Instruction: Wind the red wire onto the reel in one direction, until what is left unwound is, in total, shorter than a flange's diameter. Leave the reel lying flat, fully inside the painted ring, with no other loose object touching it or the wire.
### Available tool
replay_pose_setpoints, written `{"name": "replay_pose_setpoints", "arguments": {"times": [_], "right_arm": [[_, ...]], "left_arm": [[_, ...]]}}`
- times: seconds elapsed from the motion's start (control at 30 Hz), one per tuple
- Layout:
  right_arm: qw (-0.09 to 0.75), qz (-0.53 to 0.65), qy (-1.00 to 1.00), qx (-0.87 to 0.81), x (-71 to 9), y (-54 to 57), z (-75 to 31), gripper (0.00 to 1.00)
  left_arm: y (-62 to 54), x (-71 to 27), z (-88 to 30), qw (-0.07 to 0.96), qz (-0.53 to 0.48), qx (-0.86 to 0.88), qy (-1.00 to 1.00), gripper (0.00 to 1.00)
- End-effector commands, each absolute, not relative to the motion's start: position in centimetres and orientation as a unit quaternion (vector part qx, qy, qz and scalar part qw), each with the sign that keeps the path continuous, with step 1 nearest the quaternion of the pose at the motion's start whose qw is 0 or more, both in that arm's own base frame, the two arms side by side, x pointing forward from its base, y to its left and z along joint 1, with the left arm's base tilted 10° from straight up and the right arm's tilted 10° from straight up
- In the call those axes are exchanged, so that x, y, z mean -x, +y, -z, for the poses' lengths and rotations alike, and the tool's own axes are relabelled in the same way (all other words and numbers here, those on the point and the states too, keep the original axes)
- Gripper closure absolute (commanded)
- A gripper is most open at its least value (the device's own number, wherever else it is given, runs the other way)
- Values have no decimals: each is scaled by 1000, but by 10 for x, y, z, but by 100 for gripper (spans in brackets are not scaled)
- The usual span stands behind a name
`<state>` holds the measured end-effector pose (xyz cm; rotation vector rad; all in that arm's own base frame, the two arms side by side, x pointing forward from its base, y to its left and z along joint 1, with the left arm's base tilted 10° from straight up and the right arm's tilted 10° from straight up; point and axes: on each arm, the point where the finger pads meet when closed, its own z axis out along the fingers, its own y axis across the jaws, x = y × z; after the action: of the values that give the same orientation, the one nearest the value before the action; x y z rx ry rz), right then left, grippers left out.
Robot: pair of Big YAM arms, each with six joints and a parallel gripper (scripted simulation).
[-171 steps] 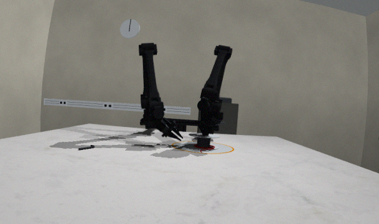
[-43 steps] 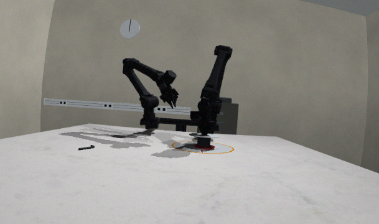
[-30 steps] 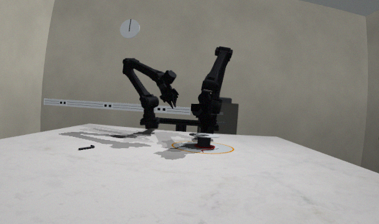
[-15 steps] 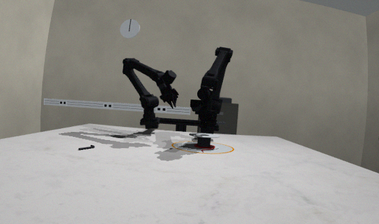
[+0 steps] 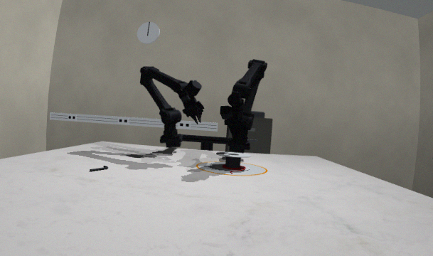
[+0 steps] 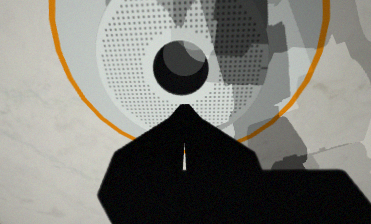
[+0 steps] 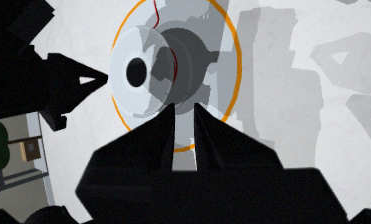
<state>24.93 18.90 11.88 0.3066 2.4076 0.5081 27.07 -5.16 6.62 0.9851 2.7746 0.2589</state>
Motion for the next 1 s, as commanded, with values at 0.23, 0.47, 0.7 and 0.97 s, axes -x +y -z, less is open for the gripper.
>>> {"name": "replay_pose_setpoints", "arguments": {"times": [0.23, 0.47, 0.7, 0.97], "right_arm": [[341, -211, 908, -119, -265, 201, -146, 85], [341, -211, 908, -119, -265, 201, -146, 85], [341, -211, 908, -119, -265, 201, -146, 85], [341, -211, 908, -119, -265, 201, -146, 85]], "left_arm": [[-54, -227, -105, 228, -100, -312, 917, 100], [-52, -201, -116, 293, -106, -300, 902, 100], [-51, -173, -133, 365, -112, -285, 879, 100], [-51, -165, -135, 388, -125, -284, 868, 100]]}}
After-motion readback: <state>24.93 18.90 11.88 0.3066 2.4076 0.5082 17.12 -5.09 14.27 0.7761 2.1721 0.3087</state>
